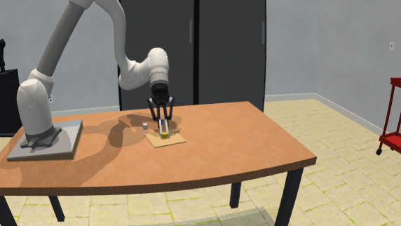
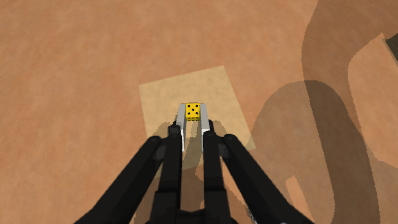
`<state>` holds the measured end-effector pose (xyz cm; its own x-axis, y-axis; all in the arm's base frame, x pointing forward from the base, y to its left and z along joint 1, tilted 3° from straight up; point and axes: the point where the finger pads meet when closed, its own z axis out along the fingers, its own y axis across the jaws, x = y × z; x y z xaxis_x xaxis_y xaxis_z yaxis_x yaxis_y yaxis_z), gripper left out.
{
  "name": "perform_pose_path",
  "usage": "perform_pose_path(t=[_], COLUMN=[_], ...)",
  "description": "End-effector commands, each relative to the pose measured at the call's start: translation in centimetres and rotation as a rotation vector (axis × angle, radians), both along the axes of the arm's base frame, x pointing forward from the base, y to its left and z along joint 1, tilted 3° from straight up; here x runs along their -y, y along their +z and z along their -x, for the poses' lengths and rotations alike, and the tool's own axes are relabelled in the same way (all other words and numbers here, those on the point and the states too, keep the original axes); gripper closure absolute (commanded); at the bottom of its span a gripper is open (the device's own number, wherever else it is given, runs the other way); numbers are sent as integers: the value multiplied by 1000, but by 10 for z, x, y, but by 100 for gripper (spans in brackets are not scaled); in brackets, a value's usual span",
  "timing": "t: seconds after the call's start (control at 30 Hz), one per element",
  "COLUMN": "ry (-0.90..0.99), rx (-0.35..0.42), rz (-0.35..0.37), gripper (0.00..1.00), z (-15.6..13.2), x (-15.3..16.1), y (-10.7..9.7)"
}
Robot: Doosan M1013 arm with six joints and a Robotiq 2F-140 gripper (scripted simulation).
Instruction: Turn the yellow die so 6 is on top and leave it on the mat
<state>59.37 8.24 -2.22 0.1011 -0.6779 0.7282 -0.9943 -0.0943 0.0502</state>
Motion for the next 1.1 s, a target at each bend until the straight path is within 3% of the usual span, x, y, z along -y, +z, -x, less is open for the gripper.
perform_pose_path(t=[0.0,0.8,1.07], ry=[0,0,0], rx=[0,0,0], rz=[0,0,0], gripper=[91,91,91], z=[0,0,0], x=[0,0,0], y=[0,0,11])
